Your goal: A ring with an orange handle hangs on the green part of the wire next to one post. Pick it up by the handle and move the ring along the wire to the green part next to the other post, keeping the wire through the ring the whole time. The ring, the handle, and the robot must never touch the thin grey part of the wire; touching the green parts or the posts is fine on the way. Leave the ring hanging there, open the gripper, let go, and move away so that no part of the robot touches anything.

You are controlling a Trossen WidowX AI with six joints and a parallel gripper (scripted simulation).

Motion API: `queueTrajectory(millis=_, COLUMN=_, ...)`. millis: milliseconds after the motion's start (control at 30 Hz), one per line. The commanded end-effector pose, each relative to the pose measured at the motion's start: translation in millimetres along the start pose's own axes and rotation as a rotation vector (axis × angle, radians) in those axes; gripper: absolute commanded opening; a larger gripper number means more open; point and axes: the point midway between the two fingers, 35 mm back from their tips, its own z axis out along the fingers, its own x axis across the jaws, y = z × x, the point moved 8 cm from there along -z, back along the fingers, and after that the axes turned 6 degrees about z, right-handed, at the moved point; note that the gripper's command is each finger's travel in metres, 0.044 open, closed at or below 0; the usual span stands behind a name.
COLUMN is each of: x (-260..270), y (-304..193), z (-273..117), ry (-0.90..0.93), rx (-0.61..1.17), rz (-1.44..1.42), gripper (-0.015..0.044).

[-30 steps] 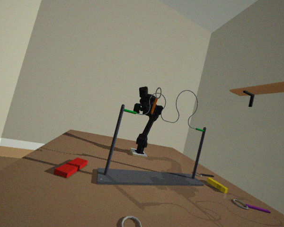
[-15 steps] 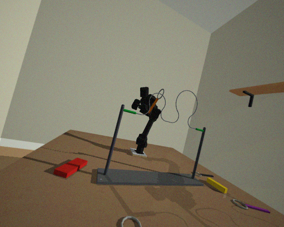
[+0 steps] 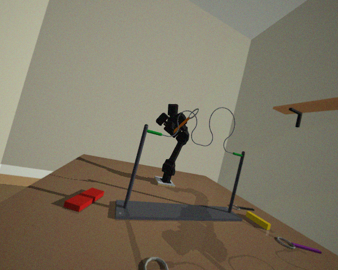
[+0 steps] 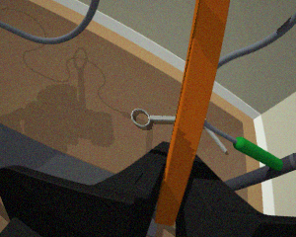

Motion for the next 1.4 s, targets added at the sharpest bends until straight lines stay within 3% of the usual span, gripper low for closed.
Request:
queueTrajectory(millis=0, x=-1, y=0, z=-1, ry=-0.035, rx=-0.005, rz=-0.061, gripper=-0.015)
queueTrajectory(millis=1367, x=-20, y=11, z=-6, ry=-0.44, rx=-0.053, rz=-0.789, gripper=-0.015)
